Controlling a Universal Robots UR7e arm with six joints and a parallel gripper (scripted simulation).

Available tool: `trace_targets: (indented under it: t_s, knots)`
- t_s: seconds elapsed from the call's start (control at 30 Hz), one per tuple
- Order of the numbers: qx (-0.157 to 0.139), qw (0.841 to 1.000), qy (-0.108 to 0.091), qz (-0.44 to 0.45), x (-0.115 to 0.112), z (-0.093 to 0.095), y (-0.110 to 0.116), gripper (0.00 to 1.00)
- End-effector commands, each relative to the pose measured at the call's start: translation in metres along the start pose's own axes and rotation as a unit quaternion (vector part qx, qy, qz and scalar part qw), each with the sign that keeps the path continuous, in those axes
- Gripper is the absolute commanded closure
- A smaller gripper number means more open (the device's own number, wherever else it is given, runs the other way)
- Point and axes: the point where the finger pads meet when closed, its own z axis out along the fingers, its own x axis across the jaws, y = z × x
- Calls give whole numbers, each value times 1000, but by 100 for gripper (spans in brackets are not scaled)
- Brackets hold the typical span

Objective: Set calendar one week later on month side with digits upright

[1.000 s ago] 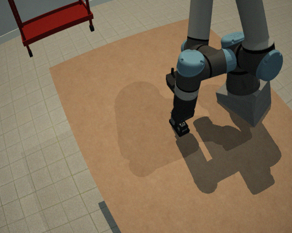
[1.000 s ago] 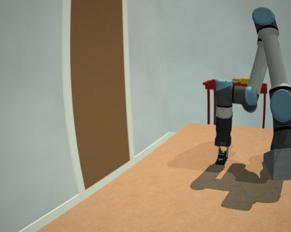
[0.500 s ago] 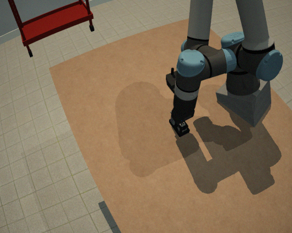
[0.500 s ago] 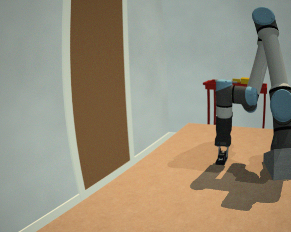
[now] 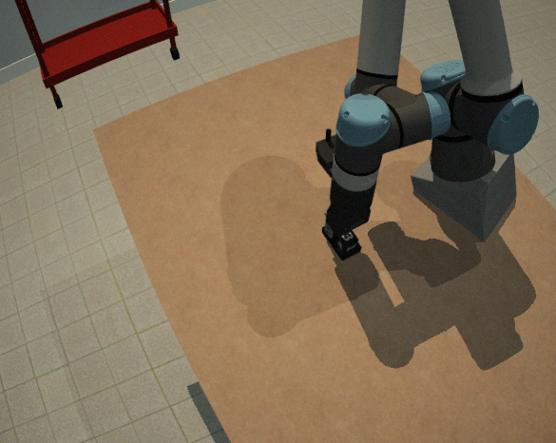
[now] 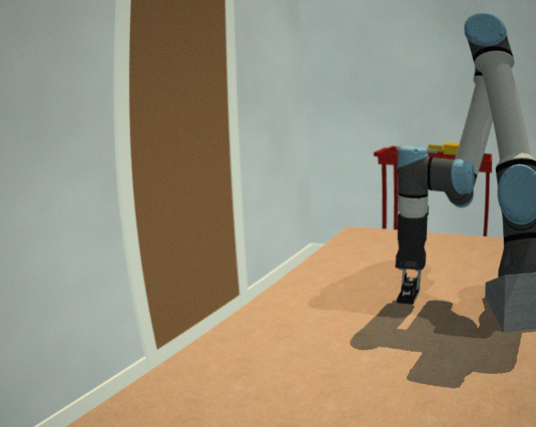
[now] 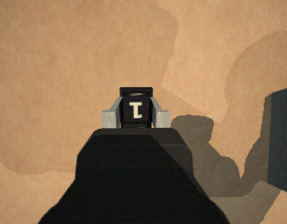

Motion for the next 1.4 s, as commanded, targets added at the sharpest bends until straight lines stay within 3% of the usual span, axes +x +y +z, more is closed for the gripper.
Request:
trace_targets:
  t_s: [0.0, 0.7, 0.73, 0.87, 0.9, 1.07, 1.2, 1.37]
  knots:
    - [0, 1000, -1, 0, 0, 0, 0, 40]
    - [0, 1000, -1, 0, 0, 0, 0, 40]
    - [0, 1000, -1, 0, 0, 0, 0, 34]
    - [0, 1000, -1, 0, 0, 0, 0, 34]
    - [0, 1000, -1, 0, 0, 0, 0, 28]
    - [0, 1000, -1, 0, 0, 0, 0, 22]
    - [0, 1000, -1, 0, 0, 0, 0, 10]
    - [0, 1000, -1, 0, 0, 0, 0, 10]
